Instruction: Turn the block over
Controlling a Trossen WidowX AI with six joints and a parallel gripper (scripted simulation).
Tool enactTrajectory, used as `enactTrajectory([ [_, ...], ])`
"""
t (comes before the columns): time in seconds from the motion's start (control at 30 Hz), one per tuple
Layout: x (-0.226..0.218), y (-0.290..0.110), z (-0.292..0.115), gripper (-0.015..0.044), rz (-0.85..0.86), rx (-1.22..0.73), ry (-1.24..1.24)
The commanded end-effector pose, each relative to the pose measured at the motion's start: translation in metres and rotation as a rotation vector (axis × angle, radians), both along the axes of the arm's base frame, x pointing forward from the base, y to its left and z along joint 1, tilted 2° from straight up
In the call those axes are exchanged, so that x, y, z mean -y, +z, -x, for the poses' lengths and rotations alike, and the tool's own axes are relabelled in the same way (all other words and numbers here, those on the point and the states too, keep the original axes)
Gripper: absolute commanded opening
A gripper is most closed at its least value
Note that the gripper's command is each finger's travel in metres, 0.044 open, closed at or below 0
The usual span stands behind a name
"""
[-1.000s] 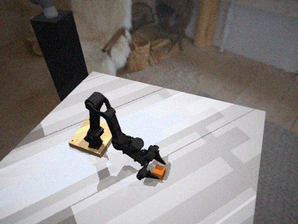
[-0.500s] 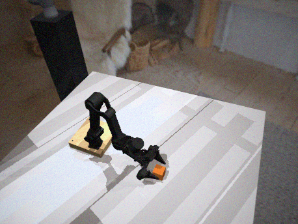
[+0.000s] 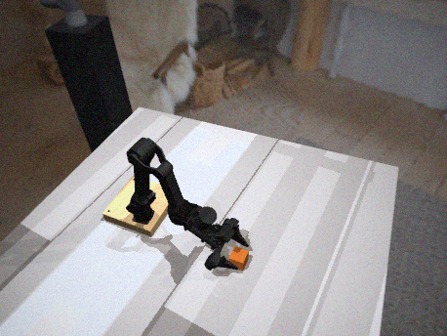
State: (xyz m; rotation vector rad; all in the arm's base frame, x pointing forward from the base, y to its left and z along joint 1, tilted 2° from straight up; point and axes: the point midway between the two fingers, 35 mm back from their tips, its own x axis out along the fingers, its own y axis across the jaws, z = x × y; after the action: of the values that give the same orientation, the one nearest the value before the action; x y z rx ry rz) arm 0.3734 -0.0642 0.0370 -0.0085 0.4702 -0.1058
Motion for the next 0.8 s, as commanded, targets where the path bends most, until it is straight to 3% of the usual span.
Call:
enactTrajectory([
  [0.0,0.001,0.004,-0.009,0.0440,-0.012,-0.076,-0.003],
  [0.17,0.001,0.024,-0.010,0.0440,-0.033,-0.269,-0.010],
  [0.43,-0.004,0.071,0.018,0.0440,-0.051,-0.506,-0.016],
  [0.77,-0.005,0.071,0.022,0.0440,-0.053,-0.524,-0.015],
])
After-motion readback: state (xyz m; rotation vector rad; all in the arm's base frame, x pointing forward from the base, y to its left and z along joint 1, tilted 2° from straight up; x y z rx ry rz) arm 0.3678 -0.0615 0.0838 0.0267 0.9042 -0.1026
